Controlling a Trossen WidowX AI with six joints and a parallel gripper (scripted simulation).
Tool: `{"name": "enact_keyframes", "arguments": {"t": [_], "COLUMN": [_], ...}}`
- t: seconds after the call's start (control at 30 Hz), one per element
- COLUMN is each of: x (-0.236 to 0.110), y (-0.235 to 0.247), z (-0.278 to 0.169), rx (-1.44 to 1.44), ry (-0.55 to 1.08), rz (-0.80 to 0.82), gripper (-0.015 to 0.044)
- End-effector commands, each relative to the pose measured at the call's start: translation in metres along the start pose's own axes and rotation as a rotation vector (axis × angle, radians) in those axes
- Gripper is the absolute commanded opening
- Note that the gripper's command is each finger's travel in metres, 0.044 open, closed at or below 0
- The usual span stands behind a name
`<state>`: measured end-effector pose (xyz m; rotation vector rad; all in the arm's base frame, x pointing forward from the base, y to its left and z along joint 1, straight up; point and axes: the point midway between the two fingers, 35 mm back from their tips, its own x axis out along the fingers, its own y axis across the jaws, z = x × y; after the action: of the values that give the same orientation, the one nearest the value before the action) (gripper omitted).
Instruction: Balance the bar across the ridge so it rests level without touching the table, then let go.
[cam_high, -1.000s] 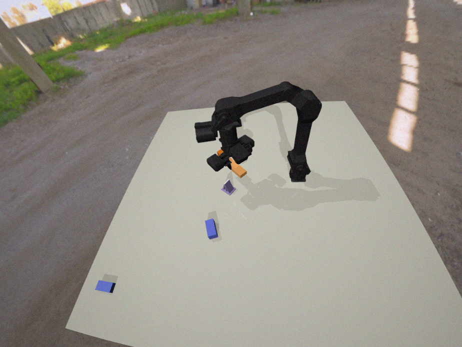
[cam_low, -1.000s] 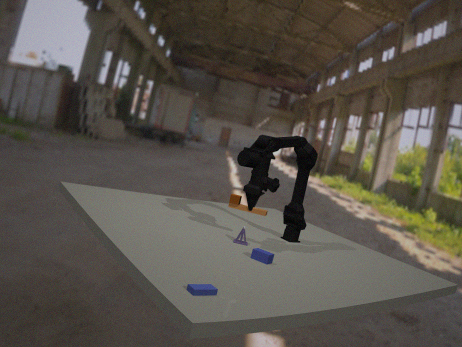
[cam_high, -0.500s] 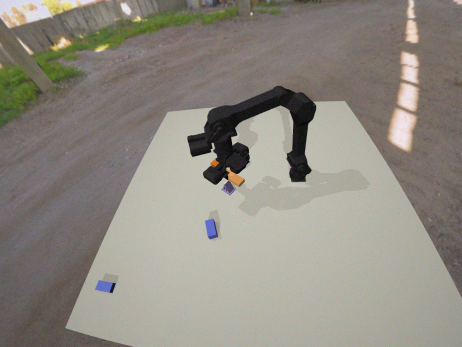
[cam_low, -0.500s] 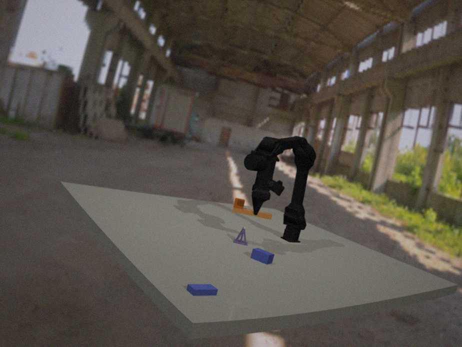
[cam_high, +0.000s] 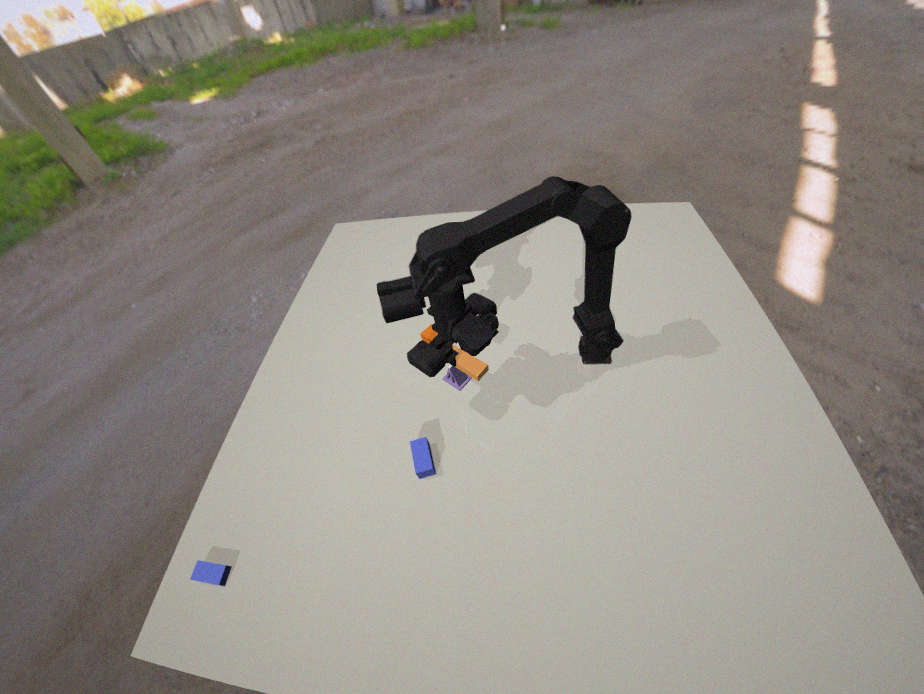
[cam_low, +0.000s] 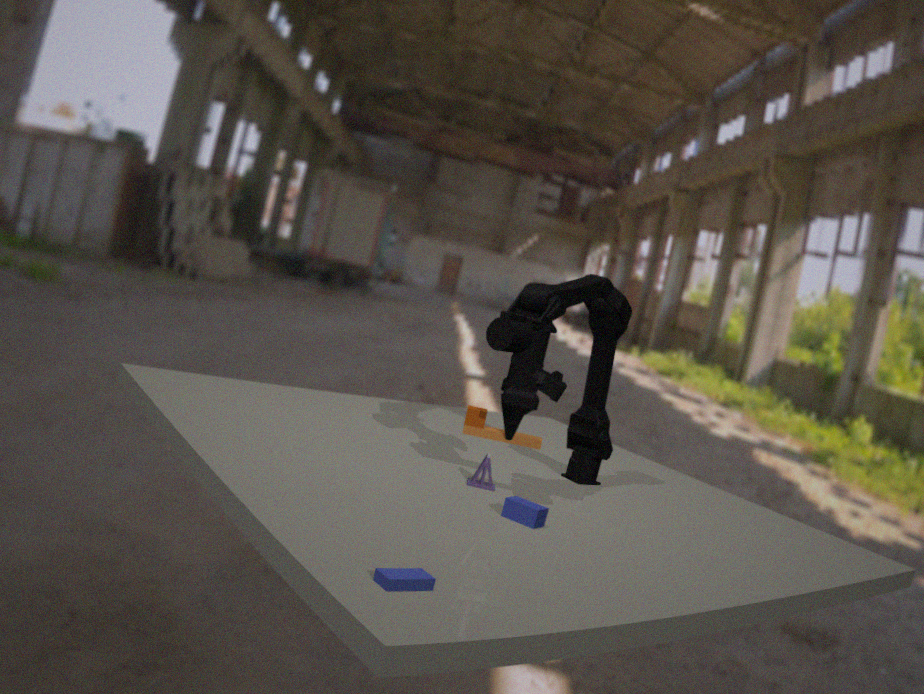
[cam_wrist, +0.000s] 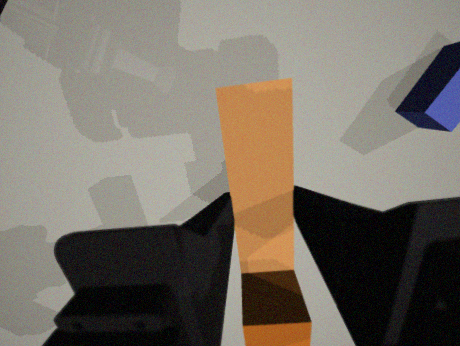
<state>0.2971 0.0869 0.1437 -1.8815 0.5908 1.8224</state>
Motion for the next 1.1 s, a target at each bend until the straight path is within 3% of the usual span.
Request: {"name": "enact_keyframes", "arguments": {"t": [0.0,0.4,1.07], "x": [0.007,0.025,0.025], "y": [0.001,0.004,0.004], "z": [0.001,0.001,0.001], "rx": [-0.005,-0.006,-0.006], "ry": [-0.004,-0.004,-0.004], "rz": [0.0,0.0,0.0], "gripper": [0.0,0.0,0.0]}}
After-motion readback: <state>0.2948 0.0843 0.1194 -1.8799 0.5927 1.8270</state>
